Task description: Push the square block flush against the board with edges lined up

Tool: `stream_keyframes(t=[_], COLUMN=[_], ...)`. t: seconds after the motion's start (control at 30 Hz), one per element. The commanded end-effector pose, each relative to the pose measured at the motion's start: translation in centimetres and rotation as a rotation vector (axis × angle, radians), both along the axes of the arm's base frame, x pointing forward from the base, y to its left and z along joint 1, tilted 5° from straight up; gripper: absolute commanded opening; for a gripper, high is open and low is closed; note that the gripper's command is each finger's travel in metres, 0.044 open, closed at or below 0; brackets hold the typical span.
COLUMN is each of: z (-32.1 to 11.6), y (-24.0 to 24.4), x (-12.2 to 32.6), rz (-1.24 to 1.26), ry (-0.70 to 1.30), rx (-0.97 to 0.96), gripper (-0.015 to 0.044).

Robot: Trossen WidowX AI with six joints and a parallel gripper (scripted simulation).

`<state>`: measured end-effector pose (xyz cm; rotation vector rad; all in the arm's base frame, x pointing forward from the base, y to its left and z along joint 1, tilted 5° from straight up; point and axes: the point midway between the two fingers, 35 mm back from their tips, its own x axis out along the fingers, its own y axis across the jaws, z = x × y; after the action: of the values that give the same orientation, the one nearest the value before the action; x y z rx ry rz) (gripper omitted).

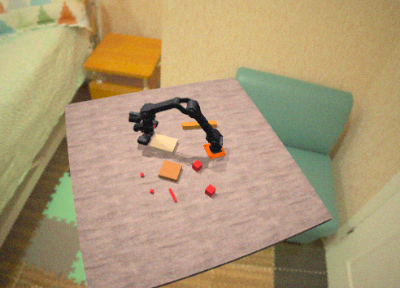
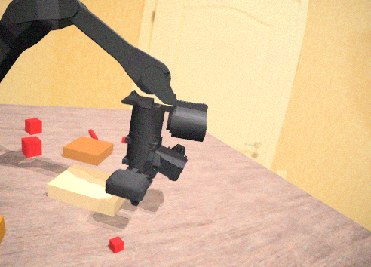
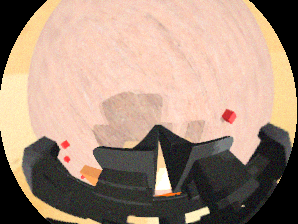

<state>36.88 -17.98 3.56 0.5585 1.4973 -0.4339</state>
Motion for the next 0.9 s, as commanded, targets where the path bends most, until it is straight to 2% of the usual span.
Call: stream_keyframes(t=[0.0,0.87], z=[0.2,0.5], y=[0.0,1.7], x=[0.0,-2.1], rz=[0.0,0.0], ry=[-0.011,-0.009], rx=[-0.008,-0.006], gripper=[0.0,0.0])
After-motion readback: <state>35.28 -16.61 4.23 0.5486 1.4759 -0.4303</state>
